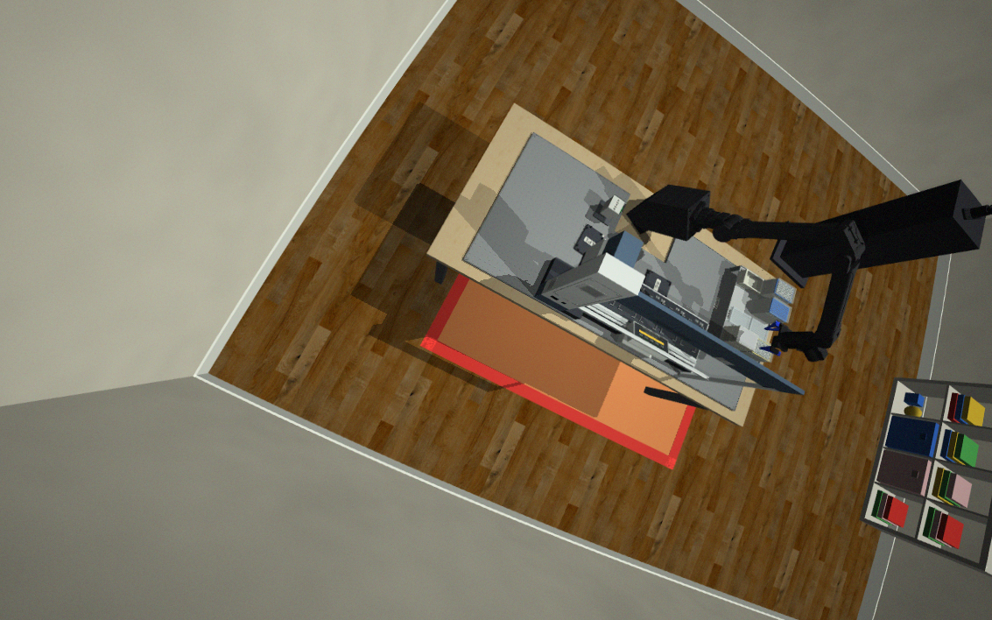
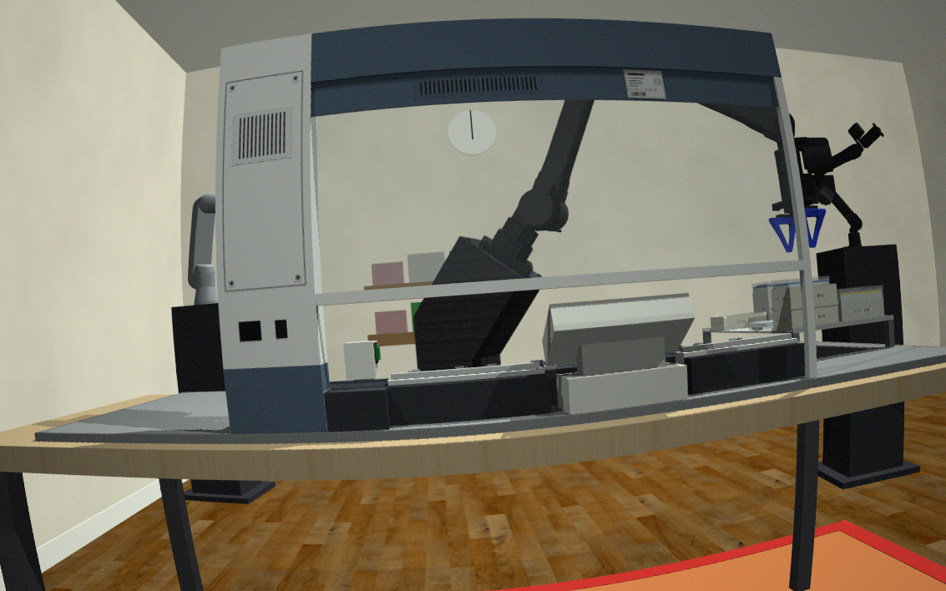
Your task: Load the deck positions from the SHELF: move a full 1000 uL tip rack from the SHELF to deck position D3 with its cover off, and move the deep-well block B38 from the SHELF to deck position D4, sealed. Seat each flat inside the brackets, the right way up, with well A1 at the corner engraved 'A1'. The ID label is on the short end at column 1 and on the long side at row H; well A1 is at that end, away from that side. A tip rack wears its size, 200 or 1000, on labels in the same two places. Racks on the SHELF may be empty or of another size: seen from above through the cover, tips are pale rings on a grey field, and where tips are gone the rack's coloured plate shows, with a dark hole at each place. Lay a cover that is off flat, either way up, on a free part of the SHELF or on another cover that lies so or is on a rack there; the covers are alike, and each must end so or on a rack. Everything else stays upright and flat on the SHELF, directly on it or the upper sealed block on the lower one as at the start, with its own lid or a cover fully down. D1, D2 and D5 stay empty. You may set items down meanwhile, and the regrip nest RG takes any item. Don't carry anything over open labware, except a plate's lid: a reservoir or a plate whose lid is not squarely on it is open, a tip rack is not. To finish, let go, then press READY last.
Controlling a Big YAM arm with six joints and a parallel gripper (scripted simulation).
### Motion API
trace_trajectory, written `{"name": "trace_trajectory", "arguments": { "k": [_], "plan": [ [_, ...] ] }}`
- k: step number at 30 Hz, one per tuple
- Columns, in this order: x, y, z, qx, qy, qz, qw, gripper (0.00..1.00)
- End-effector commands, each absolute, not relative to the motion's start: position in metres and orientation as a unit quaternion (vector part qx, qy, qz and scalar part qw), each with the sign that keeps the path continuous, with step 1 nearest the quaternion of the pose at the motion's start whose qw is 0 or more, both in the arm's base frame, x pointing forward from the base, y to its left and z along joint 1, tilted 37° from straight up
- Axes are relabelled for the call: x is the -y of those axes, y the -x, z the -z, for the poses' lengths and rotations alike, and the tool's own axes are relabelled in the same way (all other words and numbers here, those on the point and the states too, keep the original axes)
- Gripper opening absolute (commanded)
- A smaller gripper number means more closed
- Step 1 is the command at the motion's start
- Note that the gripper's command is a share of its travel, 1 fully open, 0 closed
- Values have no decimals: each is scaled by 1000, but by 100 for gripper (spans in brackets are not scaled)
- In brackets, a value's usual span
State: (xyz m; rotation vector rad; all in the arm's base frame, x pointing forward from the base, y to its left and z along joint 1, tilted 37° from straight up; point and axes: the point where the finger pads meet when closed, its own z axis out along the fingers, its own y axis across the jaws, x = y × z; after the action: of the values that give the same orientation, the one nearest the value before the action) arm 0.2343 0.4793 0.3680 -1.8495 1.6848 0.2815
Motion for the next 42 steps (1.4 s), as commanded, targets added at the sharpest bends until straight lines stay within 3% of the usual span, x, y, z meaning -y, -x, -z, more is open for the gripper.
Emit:
{"name": "trace_trajectory", "arguments": {
  "k": [1, 42],
  "plan": [
    [-488, -233, -363, -637, 697, -109, 309, 100],
    [-523, -247, -314, -637, 698, -109, 308, 100]
  ]
}}
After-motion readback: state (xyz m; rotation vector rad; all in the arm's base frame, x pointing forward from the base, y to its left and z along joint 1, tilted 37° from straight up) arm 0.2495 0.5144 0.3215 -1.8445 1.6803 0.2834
